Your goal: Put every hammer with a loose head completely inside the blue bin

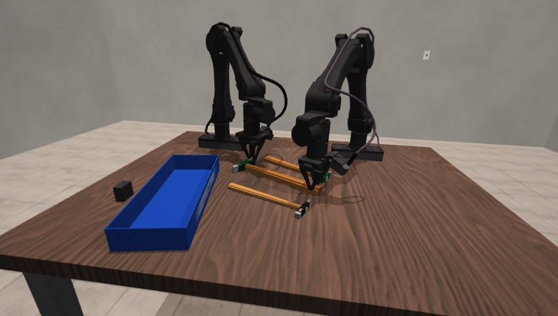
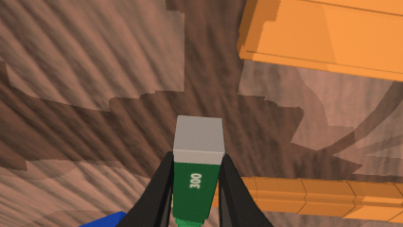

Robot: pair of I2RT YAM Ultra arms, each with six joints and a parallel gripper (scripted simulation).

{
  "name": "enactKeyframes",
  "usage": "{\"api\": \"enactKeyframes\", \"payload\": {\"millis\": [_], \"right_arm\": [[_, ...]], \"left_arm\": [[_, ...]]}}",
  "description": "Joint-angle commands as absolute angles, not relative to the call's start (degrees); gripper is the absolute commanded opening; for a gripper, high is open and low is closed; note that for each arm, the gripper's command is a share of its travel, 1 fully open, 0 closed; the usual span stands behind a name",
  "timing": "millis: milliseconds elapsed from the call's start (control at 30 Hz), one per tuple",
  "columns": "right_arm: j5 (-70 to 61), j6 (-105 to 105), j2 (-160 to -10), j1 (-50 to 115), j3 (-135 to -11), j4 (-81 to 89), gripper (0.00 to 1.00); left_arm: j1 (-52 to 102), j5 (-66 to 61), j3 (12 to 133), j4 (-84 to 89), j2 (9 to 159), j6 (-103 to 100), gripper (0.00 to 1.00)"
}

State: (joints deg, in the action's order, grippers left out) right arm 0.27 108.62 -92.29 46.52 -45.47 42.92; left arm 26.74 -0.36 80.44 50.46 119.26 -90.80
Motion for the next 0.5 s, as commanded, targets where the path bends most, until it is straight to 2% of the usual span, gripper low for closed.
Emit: {"api": "enactKeyframes", "payload": {"millis": [0, 167, 467], "right_arm": [[0.8, 110.0, -89.8, 45.3, -41.7, 46.3, 0.17], [0.2, 111.4, -85.4, 44.0, -37.9, 42.2, 0.17], [0.2, 111.6, -85.7, 43.8, -38.6, 42.2, 0.17]], "left_arm": [[25.4, 4.7, 81.8, 50.6, 120.3, -91.3, 0.27], [25.4, 4.8, 81.8, 50.7, 120.3, -91.0, 0.27], [25.7, 4.3, 81.3, 50.8, 119.8, -91.0, 0.27]]}}
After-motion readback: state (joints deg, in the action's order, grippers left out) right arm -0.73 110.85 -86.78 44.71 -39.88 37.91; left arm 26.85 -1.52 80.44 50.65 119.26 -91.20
